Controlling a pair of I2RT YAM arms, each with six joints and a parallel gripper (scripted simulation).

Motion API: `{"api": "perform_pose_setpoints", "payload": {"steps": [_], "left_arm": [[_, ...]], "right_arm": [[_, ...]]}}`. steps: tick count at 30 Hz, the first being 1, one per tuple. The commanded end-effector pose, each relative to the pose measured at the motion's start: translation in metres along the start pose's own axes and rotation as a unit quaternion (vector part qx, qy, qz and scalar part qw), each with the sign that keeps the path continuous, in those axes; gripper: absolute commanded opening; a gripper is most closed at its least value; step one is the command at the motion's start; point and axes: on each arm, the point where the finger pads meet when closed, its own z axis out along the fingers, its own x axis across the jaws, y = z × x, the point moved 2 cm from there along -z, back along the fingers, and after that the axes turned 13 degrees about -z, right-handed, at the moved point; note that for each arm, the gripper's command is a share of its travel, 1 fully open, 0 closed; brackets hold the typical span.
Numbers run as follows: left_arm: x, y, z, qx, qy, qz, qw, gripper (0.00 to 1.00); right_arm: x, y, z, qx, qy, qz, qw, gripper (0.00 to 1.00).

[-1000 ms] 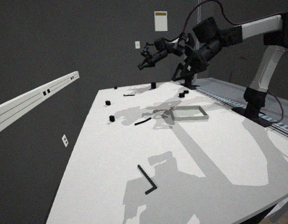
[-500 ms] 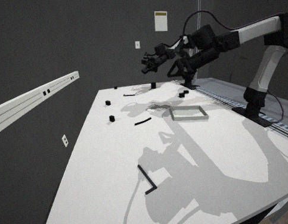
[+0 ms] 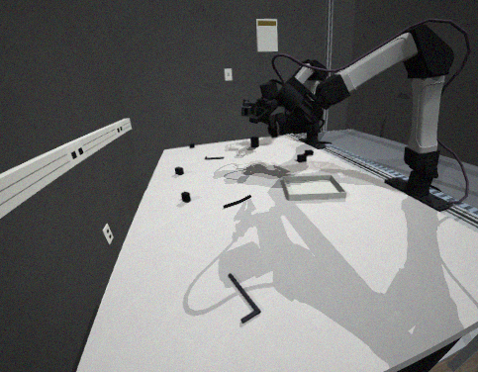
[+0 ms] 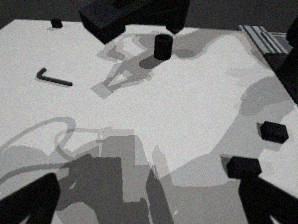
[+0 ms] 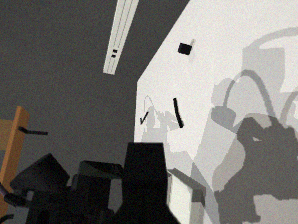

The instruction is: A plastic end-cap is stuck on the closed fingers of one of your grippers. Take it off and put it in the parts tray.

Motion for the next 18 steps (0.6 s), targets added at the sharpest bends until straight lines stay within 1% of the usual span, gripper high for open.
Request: {"api": "perform_pose_setpoints", "payload": {"steps": [1, 2, 4, 6, 7, 10, 13, 15, 18], "left_arm": [[-0.015, 0.021, 0.025, -0.012, -0.105, 0.048, 0.993, 1.0], [-0.016, 0.022, 0.03, -0.012, -0.116, 0.051, 0.992, 1.0], [-0.016, 0.022, 0.03, -0.012, -0.116, 0.051, 0.992, 1.0], [-0.017, 0.023, 0.042, -0.013, -0.142, 0.057, 0.988, 1.0], [-0.018, 0.024, 0.047, -0.013, -0.153, 0.06, 0.986, 1.0], [-0.019, 0.027, 0.06, -0.014, -0.179, 0.069, 0.981, 1.0], [-0.019, 0.029, 0.069, -0.015, -0.195, 0.076, 0.978, 1.0], [-0.018, 0.03, 0.072, -0.016, -0.198, 0.078, 0.977, 1.0], [-0.016, 0.032, 0.075, -0.016, -0.197, 0.082, 0.977, 1.0]], "right_arm": [[0.035, -0.009, -0.02, 0.035, 0.114, 0.011, 0.993, 0.0], [0.033, -0.012, -0.022, 0.042, 0.117, 0.015, 0.992, 0.0], [0.033, -0.012, -0.022, 0.042, 0.117, 0.015, 0.992, 0.0], [0.028, -0.02, -0.026, 0.058, 0.122, 0.024, 0.991, 0.0], [0.025, -0.026, -0.028, 0.073, 0.123, 0.031, 0.989, 0.0], [0.004, -0.056, -0.024, 0.131, 0.104, 0.066, 0.984, 0.0], [-0.003, -0.078, -0.022, 0.17, 0.097, 0.084, 0.977, 0.0], [-0.005, -0.085, -0.021, 0.18, 0.095, 0.088, 0.975, 0.0], [-0.001, -0.082, -0.02, 0.172, 0.099, 0.081, 0.977, 0.0]]}}
